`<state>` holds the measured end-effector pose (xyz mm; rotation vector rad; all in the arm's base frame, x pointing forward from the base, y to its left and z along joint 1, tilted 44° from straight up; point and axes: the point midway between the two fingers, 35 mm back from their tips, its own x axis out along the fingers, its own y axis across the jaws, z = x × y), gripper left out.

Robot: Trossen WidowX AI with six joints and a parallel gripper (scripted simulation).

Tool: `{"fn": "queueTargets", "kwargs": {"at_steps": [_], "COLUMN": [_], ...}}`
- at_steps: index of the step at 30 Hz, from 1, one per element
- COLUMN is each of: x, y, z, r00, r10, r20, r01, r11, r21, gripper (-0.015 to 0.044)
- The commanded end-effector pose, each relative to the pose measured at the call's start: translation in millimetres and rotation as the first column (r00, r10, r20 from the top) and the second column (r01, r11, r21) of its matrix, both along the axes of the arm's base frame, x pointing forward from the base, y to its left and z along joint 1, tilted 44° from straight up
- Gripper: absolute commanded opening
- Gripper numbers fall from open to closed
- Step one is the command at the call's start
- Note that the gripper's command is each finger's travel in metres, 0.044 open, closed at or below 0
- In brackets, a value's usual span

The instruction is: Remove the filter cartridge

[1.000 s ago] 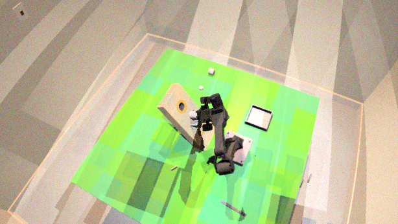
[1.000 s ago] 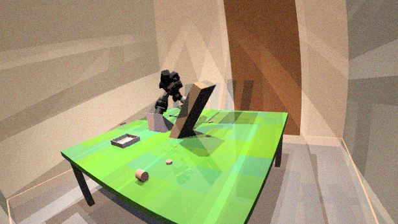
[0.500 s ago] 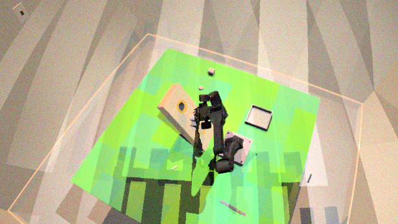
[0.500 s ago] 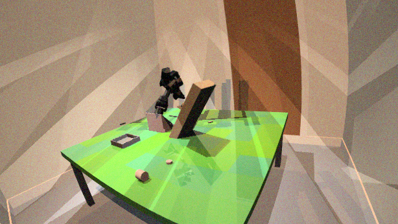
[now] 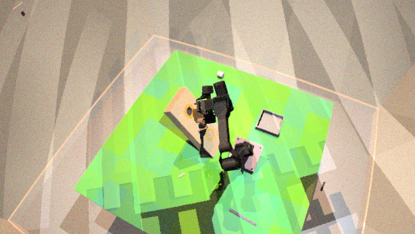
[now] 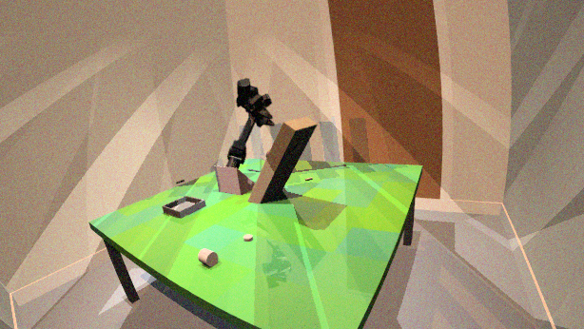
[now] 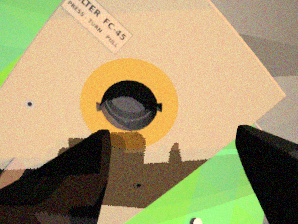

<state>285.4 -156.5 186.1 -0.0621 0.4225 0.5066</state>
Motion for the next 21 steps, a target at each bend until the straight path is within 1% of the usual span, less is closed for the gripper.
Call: {"fn": "queueTargets", "kwargs": {"at_steps": [1,3,5,6,8,11,13,21], "x": [-2,-2,-3,-6,-14,-32,-42,-41], "y": [-20,-21,-15,-8,13,44,58,62], "z": [23,24,16,5,-20,-53,-66,-70], "r00": [1.000,1.000,0.999,0.994,0.954,0.825,0.747,0.736], "r10": [0.000,0.000,-0.008,-0.015,-0.016,0.021,0.046,0.049], "r20": [0.014,0.014,-0.042,-0.113,-0.299,-0.565,-0.664,-0.676], "r01": [0.000,0.000,0.010,0.026,0.087,0.218,0.281,0.290], "r11": [1.000,1.000,0.999,0.995,0.971,0.911,0.882,0.879], "r21": [-0.010,-0.010,0.038,0.095,0.224,0.351,0.377,0.379], "gripper": [0.0377,0.0430,0.0377,0.0351,0.0305,0.0305,0.0305,0.0305]}}
